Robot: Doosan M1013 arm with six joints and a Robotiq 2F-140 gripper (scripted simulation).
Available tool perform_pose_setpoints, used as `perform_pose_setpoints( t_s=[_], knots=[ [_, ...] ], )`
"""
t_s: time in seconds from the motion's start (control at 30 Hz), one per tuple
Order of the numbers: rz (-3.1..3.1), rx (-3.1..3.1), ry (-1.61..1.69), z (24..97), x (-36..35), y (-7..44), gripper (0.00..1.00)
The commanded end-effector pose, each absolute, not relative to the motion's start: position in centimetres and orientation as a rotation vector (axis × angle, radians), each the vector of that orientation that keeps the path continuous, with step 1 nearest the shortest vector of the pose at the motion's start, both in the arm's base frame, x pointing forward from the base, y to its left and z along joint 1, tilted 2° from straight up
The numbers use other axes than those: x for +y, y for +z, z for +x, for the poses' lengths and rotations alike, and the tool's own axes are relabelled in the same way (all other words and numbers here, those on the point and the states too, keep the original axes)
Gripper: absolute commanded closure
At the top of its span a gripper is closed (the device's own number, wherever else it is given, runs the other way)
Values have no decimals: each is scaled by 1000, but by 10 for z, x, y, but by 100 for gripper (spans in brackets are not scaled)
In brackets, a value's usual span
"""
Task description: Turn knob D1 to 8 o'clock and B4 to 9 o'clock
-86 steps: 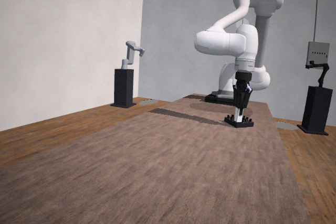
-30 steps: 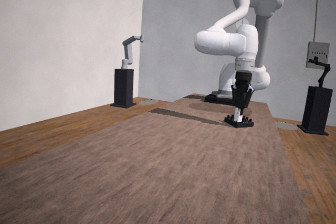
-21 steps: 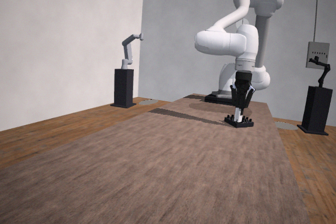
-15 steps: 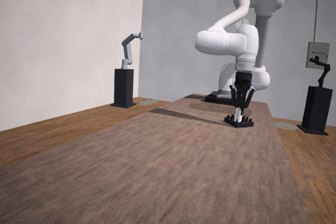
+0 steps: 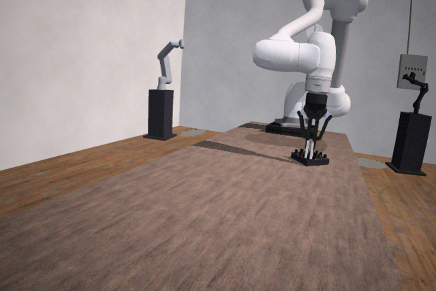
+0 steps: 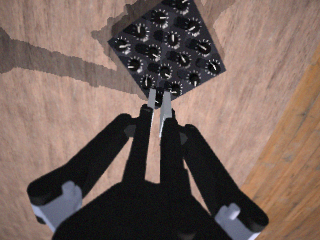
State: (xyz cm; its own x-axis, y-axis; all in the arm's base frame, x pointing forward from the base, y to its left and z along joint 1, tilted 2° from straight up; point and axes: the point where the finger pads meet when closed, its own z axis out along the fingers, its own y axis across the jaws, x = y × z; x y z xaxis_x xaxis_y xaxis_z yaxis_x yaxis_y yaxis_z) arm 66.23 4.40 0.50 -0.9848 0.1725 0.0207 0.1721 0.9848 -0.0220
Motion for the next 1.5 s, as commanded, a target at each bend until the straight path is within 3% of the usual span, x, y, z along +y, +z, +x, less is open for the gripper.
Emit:
perform_pose_setpoints(
  t_s=[0.0, 0.5, 1.47],
  knots=[
    [-134, -3114, 16, 662, 44, 5, 95],
    [437, -3085, 9, 662, 44, 5, 95],
    [924, -2975, 2, 662, 44, 5, 95]
  ],
)
